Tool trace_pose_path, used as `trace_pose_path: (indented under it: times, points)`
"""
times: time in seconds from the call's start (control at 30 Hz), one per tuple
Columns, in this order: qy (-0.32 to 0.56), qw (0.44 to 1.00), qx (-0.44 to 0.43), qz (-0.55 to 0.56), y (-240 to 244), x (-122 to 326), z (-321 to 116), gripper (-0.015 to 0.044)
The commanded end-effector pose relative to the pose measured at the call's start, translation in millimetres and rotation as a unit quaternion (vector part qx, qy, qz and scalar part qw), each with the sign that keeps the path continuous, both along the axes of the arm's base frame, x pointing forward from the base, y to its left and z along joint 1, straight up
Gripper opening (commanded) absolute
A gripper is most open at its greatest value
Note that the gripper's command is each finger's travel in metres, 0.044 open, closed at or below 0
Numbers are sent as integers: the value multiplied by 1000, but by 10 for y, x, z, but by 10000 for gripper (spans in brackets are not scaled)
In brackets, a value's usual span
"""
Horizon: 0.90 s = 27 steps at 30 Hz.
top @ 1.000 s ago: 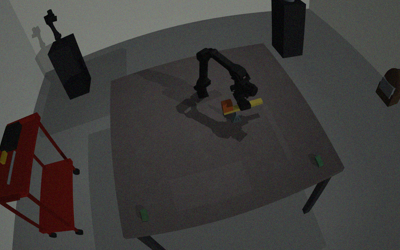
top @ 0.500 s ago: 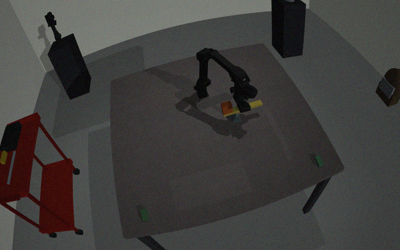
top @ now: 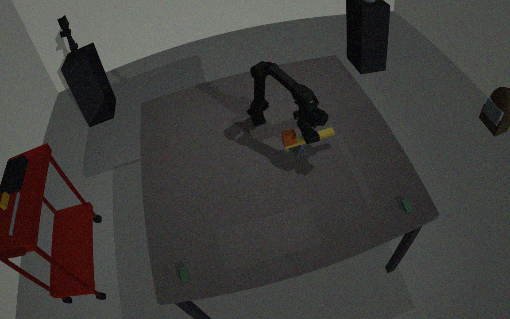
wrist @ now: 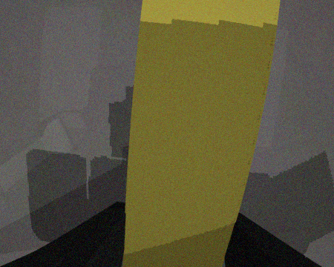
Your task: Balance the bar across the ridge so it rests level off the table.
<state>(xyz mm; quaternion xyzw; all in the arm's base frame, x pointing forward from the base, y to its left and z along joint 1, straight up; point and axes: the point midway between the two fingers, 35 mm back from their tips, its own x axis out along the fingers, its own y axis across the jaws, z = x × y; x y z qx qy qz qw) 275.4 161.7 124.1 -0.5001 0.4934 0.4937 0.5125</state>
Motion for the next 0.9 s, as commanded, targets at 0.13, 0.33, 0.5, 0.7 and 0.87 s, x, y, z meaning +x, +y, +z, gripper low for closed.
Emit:
trace_pose_path:
  times: [0.13, 0.33, 0.5, 0.7, 0.87]
  points:
    - [0, 1000, 1, -1, 2, 0, -8, 0]
    - [0, 1000, 1, -1, 1, 0, -13, 0]
    - [0, 1000, 1, -1, 1, 0, -18, 0]
    - [0, 1000, 1, -1, 1, 1, -23, 0]
    - [0, 1000, 1, -1, 1, 1, -27, 0]
